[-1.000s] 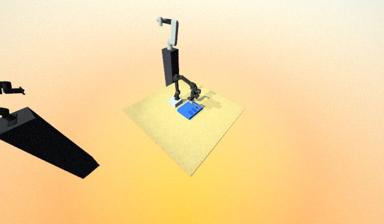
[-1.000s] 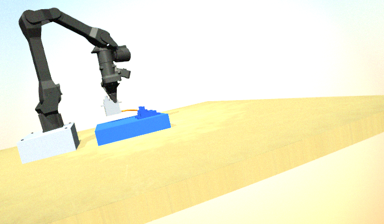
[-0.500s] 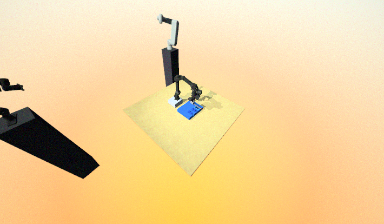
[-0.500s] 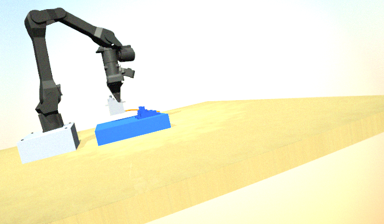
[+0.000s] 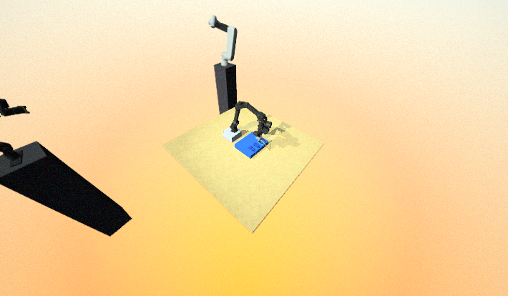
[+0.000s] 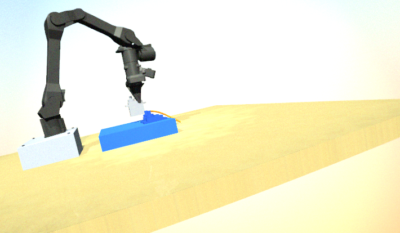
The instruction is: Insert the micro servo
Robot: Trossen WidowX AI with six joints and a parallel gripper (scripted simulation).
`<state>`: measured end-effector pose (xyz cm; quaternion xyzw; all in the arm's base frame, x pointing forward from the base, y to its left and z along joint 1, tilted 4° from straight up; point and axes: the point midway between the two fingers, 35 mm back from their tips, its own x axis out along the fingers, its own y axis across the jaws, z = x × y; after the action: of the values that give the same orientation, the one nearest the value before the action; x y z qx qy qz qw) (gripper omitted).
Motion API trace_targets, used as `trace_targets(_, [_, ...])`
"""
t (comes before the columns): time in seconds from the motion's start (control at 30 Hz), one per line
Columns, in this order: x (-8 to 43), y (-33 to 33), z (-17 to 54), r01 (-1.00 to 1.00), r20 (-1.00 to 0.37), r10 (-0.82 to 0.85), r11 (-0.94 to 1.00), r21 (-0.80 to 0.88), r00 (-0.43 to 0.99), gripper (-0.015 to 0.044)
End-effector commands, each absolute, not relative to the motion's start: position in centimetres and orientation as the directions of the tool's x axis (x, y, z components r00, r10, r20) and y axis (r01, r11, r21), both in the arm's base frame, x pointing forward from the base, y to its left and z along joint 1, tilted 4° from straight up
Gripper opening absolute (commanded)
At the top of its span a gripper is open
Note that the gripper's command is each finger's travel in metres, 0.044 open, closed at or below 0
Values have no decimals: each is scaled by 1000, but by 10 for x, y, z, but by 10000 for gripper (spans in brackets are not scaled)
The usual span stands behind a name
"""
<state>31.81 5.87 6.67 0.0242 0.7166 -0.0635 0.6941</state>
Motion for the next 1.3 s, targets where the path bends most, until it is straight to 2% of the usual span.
trace_targets(0.0, [337, 56, 70, 120, -998, -54, 991, -57, -22, 0])
trace_targets(0.2, [354, 54, 70, 120, -998, -55, 991, -57, -21, 0])
trace_targets(1.27, [354, 53, 49, 120, -998, -55, 991, -57, -21, 0])
